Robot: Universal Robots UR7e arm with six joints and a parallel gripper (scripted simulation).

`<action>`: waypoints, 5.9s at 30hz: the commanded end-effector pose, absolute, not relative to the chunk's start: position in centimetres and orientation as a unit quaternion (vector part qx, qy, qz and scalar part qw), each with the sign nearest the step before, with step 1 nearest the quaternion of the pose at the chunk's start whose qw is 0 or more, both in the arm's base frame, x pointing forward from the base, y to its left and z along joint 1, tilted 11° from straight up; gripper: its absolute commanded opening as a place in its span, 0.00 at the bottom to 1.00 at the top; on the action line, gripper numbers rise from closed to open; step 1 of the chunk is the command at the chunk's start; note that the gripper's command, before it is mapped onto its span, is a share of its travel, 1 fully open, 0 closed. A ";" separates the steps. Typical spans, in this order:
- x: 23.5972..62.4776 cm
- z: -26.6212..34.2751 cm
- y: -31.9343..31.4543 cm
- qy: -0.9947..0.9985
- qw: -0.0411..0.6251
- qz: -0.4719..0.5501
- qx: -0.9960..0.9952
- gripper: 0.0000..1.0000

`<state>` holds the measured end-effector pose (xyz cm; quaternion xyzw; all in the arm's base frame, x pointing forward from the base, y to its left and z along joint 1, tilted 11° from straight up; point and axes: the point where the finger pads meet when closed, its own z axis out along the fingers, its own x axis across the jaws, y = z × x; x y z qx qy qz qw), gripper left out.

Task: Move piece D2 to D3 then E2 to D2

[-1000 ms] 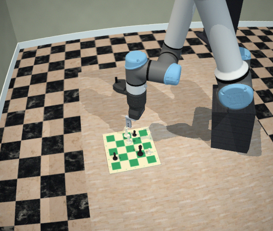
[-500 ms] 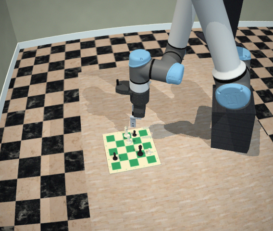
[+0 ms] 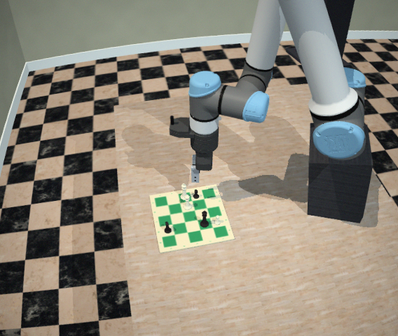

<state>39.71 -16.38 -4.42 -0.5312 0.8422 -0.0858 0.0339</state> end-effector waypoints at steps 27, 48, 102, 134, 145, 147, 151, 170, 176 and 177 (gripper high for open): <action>39.7 -4.4 -16.4 0.842 0.034 -0.086 -0.532 0.68; 39.9 -5.5 -16.5 0.842 0.034 -0.086 -0.532 0.68; 40.5 -9.5 -17.0 0.842 0.034 -0.086 -0.532 0.68; 40.5 -9.6 -17.1 0.842 0.034 -0.086 -0.532 0.68; 40.7 -11.3 -17.2 0.842 0.034 -0.086 -0.532 0.68; 40.8 -11.7 -17.3 0.842 0.034 -0.086 -0.532 0.68; 40.8 -12.1 -17.3 0.842 0.034 -0.086 -0.532 0.68; 41.0 -12.8 -17.4 0.842 0.034 -0.086 -0.532 0.68; 41.0 -12.8 -17.4 0.842 0.034 -0.086 -0.532 0.68; 41.0 -12.8 -17.4 0.842 0.034 -0.086 -0.532 0.68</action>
